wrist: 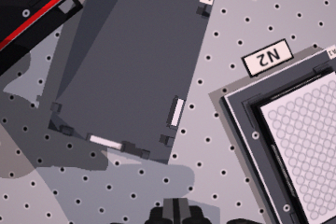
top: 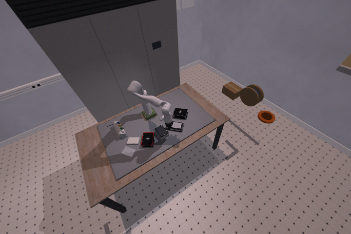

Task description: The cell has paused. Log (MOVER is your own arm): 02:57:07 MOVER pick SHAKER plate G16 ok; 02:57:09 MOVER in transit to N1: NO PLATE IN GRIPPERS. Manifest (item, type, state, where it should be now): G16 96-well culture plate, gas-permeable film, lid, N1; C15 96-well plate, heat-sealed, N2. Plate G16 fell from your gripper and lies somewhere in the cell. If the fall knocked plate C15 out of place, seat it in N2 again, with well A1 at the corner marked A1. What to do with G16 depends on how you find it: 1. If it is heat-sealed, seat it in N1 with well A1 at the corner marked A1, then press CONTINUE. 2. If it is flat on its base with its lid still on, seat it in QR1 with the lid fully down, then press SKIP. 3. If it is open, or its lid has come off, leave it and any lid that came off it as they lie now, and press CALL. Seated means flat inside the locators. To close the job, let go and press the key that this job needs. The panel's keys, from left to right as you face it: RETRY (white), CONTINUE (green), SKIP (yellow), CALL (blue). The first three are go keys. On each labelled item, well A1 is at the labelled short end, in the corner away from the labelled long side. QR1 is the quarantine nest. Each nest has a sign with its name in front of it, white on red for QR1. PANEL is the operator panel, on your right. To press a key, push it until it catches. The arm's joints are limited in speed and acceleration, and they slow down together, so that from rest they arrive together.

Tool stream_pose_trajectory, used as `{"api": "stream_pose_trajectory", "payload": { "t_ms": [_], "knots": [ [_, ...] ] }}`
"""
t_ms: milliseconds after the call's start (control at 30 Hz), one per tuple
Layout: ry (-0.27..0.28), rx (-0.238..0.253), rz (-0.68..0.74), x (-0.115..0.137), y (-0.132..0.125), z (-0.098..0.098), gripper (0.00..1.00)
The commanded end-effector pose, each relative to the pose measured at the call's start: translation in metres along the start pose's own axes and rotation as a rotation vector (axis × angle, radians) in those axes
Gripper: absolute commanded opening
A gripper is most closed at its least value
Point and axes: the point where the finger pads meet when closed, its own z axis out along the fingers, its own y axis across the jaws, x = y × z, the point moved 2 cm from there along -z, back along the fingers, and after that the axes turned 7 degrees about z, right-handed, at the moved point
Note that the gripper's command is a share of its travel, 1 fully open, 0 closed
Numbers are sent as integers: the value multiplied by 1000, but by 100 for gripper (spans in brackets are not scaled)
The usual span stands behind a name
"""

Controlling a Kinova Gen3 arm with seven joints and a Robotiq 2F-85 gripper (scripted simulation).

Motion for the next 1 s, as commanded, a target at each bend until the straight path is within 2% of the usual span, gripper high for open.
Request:
{"api": "stream_pose_trajectory", "payload": {
  "t_ms": [0, 367, 533, 600, 967],
  "knots": [
    [-3, -1, 14, 1, -11, -1, 10],
    [-3, -1, 14, 5, -47, -1, 10],
    [-3, -1, 54, 7, -52, -1, 10],
    [-3, -1, 98, 10, -57, -1, 10],
    [-3, -1, 98, 29, -89, -1, 10]
  ]
}}
